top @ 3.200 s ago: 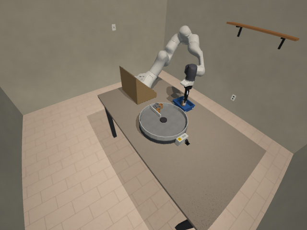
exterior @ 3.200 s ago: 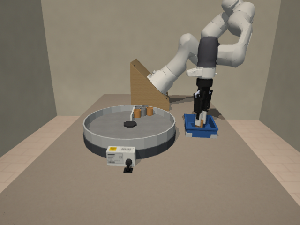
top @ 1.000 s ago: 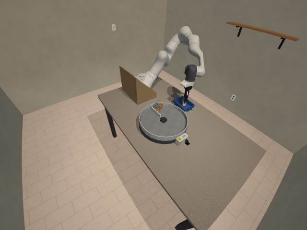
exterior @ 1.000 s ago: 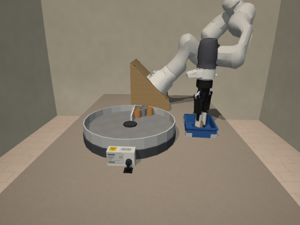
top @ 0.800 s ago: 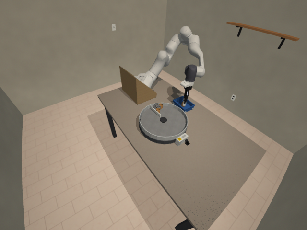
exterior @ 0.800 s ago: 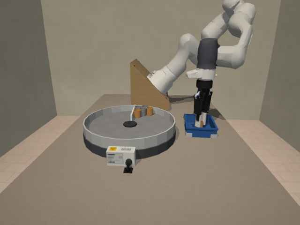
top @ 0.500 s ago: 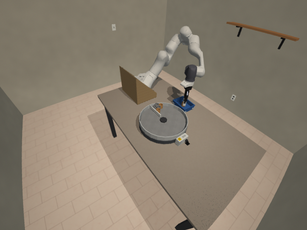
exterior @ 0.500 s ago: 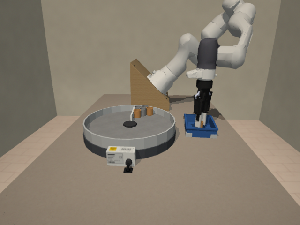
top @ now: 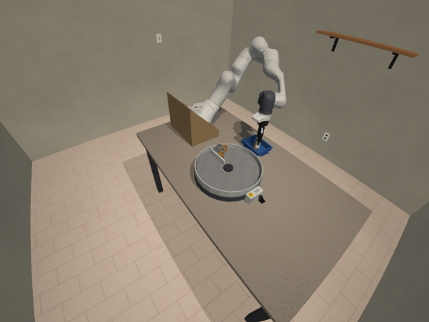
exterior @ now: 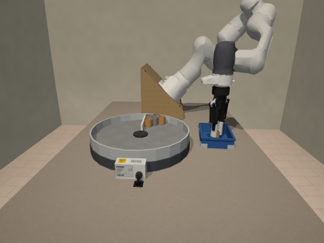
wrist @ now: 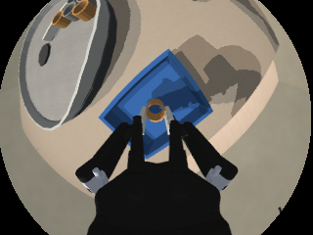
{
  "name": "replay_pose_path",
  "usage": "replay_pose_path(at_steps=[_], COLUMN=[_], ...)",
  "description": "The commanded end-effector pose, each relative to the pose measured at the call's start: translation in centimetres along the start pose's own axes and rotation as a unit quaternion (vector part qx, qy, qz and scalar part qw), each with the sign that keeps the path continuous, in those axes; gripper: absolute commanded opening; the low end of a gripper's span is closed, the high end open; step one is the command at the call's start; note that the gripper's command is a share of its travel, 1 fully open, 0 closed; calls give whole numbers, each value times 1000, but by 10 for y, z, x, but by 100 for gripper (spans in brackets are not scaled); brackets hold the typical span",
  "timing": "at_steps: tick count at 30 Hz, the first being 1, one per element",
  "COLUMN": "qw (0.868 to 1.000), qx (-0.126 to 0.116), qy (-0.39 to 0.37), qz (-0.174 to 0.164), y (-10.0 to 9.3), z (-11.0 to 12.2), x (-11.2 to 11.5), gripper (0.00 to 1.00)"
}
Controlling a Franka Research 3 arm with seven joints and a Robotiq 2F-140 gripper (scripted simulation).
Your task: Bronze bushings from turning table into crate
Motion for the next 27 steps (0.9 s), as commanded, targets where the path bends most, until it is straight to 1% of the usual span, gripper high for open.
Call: replay_pose_path(at_steps=[1,13,14,27], qw=[1000,1000,1000,1000], qx=[-2,-2,-2,-2], qy=[-3,-3,-3,-3], qz=[-1,-1,-1,-1], y=[0,0,0,0], z=[-1,-1,-1,-1], x=[1,1,1,1], gripper=[0,0,28,28])
Point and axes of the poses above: the point where the finger pads meet when closed, its own y axis out along the fingers, its own z axis across the jaws, x = y × z, the point moved 9 cm from there along -y, back along the fingers, and after that the axes turned 7 degrees about y, right-handed, at the moved point
